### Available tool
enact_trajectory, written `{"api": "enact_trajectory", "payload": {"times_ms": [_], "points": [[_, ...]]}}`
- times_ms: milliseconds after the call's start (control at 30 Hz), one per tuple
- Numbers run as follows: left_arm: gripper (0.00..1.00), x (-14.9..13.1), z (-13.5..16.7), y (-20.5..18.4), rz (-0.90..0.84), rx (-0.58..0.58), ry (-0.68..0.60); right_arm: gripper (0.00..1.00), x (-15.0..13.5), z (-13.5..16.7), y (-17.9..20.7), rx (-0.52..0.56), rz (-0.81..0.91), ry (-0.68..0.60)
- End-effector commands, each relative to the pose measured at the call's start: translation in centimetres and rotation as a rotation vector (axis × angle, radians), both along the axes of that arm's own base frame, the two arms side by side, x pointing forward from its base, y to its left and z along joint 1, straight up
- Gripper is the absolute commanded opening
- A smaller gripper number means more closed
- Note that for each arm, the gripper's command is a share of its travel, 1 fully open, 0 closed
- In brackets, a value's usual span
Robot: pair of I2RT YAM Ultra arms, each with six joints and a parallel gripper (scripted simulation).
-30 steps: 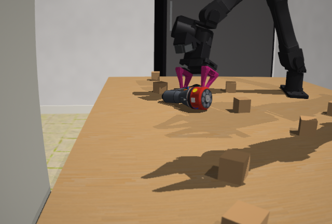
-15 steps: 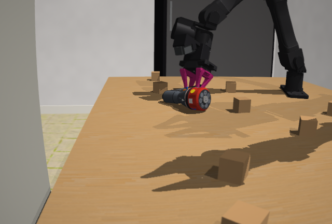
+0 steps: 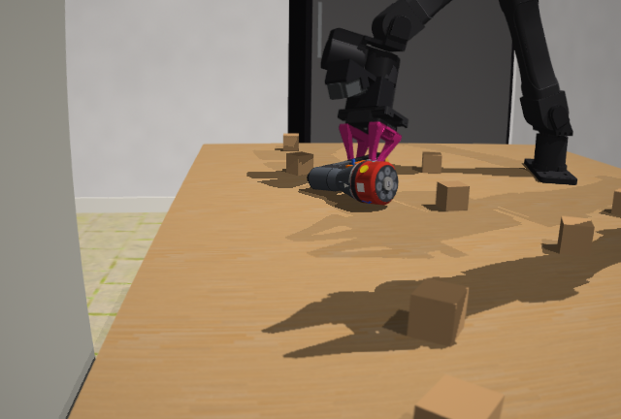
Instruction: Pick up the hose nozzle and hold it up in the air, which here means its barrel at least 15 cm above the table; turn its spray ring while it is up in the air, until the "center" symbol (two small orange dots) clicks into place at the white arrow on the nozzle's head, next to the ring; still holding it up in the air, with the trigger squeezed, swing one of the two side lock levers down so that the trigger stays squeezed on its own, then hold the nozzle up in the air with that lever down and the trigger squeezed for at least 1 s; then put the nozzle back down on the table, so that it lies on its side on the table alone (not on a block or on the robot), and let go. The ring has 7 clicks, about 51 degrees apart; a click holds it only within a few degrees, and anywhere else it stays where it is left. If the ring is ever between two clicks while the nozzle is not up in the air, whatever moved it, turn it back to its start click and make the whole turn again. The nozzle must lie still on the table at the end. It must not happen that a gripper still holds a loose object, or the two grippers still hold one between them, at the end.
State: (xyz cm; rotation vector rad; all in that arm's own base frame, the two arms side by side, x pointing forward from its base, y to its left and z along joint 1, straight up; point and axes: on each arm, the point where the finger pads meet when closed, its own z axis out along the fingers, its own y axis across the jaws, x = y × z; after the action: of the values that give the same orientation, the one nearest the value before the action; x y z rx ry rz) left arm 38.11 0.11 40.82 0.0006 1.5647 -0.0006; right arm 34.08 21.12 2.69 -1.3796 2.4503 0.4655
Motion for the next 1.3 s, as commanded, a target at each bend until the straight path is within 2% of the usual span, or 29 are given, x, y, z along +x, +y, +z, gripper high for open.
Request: {"api": "enact_trajectory", "payload": {"times_ms": [0,133,367,1267], "points": [[0.37,0.0,2.4,0.0,0.001,-0.006,-0.055,0.36,1.7,3.1,1.0,0.063,-0.001,-0.071],[0.37,0.0,2.4,0.0,0.001,-0.006,-0.055,0.36,2.2,4.1,1.3,0.098,-0.006,-0.09],[0.37,0.0,2.4,0.0,0.001,-0.006,-0.055,0.36,2.1,4.4,1.7,0.09,0.004,-0.097],[0.37,0.0,2.4,0.0,0.001,-0.006,-0.055,0.36,1.8,4.6,2.2,0.092,0.015,-0.1]]}}
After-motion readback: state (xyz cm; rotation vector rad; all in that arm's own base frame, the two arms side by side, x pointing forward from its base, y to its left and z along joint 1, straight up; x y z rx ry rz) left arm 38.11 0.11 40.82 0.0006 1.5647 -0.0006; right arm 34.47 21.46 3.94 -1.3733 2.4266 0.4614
